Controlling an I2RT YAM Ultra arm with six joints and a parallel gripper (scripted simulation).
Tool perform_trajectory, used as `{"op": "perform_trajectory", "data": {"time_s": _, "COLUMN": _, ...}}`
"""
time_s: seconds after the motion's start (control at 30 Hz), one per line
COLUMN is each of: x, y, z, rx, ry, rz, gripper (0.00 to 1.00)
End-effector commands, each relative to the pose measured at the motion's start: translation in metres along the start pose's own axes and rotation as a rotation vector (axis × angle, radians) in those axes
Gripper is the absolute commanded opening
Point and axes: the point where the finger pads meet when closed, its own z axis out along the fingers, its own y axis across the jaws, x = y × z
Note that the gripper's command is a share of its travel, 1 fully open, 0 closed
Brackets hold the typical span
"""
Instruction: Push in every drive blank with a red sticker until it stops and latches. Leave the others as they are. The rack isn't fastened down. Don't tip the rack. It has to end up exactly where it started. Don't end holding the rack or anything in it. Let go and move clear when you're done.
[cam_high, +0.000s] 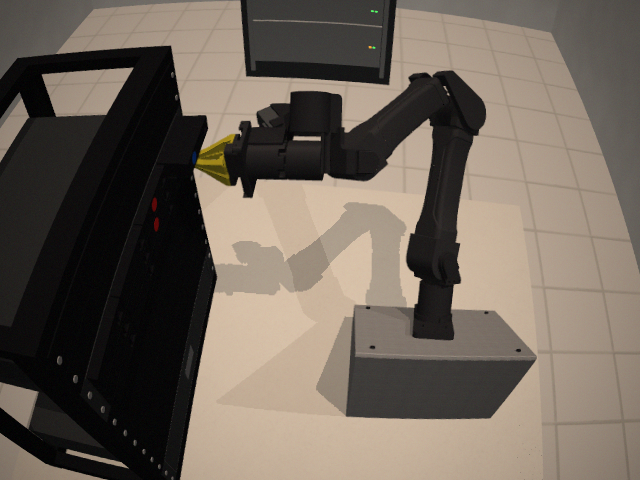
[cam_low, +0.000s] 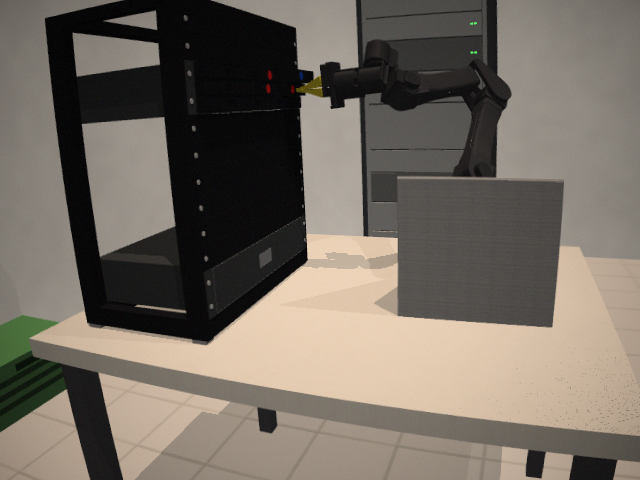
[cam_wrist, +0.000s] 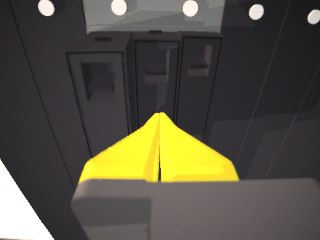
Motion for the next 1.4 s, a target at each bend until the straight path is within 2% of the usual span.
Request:
{"op": "perform_trajectory", "data": {"time_s": 0.0, "x": -0.001, "y": 0.033, "z": 0.0065, "rx": -0.087, "ry": 0.02, "rz": 0.036, "gripper": 0.0}}
{"op": "perform_trajectory", "data": {"time_s": 1.37, "x": -0.0011, "y": 0.0356, "z": 0.0104, "rx": -0.086, "ry": 0.018, "rz": 0.036, "gripper": 0.0}}
